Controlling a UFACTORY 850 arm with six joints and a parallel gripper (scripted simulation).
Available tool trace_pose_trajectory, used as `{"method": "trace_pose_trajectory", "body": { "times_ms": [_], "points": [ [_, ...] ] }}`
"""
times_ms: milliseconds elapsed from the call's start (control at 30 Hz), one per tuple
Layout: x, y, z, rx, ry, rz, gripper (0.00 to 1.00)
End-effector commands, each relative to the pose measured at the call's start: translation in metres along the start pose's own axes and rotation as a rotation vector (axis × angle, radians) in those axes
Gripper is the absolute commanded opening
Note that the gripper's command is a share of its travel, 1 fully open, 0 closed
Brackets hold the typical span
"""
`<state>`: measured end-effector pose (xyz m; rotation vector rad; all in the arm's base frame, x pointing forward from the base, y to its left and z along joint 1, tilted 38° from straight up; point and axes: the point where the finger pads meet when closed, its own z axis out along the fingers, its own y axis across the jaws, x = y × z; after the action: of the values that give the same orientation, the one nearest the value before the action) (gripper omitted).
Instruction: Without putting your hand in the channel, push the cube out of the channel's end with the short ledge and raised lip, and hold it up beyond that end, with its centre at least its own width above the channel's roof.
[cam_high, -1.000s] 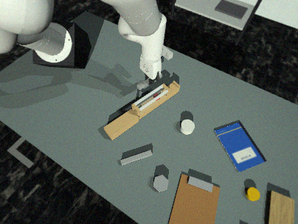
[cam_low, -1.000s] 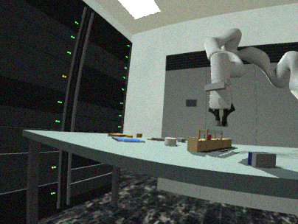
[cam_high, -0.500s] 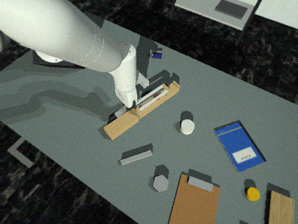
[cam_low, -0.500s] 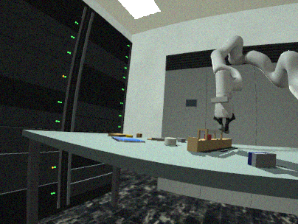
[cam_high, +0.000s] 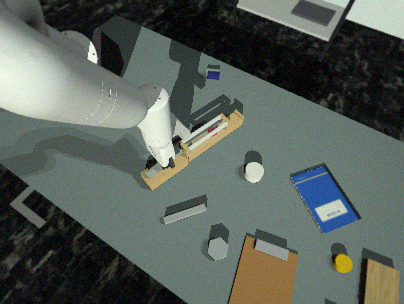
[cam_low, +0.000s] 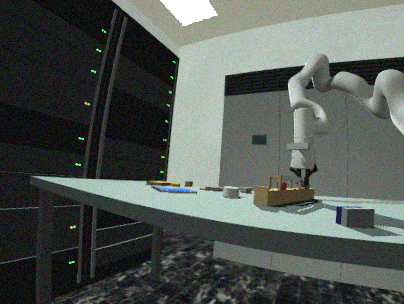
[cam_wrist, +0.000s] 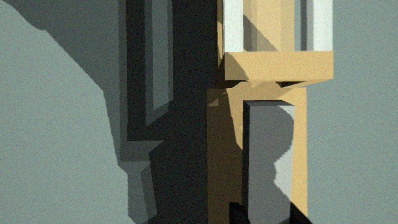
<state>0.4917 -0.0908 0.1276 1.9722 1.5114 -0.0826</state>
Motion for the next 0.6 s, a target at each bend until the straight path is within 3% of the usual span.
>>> {"method": "trace_pose_trajectory", "body": {
  "times_ms": [0, 567],
  "points": [
    [-0.0004, 0.0012, 0.0064, -0.003, 0.001, 0.001, 0.0],
    [-0.0003, 0.0012, 0.0082, -0.003, 0.001, 0.001, 0.0]
  ]
}}
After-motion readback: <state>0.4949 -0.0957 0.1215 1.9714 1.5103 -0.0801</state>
